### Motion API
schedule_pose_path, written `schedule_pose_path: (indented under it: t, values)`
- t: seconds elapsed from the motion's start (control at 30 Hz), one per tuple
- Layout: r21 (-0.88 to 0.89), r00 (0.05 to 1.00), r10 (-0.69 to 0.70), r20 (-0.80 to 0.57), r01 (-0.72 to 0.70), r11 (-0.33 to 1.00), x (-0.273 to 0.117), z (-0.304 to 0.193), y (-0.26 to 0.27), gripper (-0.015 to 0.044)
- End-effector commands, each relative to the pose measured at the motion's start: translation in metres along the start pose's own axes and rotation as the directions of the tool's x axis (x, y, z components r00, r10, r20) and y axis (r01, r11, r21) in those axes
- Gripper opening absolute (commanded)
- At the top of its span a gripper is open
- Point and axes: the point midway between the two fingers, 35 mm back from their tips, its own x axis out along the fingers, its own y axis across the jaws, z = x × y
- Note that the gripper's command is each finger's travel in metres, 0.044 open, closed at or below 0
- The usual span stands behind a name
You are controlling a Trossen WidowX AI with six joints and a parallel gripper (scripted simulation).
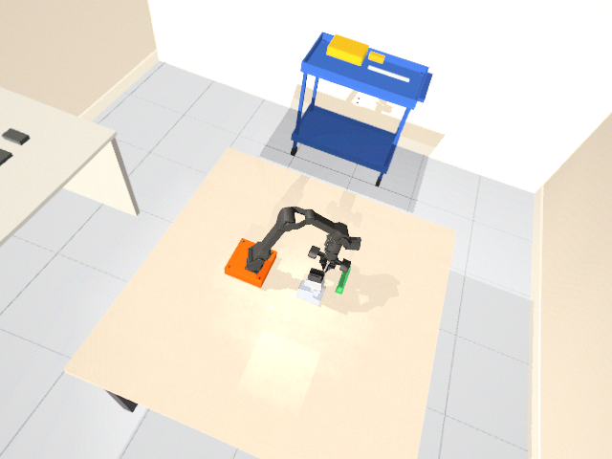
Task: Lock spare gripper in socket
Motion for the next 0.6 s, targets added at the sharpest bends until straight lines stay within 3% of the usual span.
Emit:
schedule_pose_path:
  t: [0.0, 0.57]
  values:
    - [-0.004, 1.000, 0.000, 0.002, 0.000, 1.000, 0.002, -0.003, 0.002, 0.0000]
    - [-0.005, 1.000, 0.002, 0.002, -0.002, 1.000, 0.004, -0.014, 0.001, 0.0000]
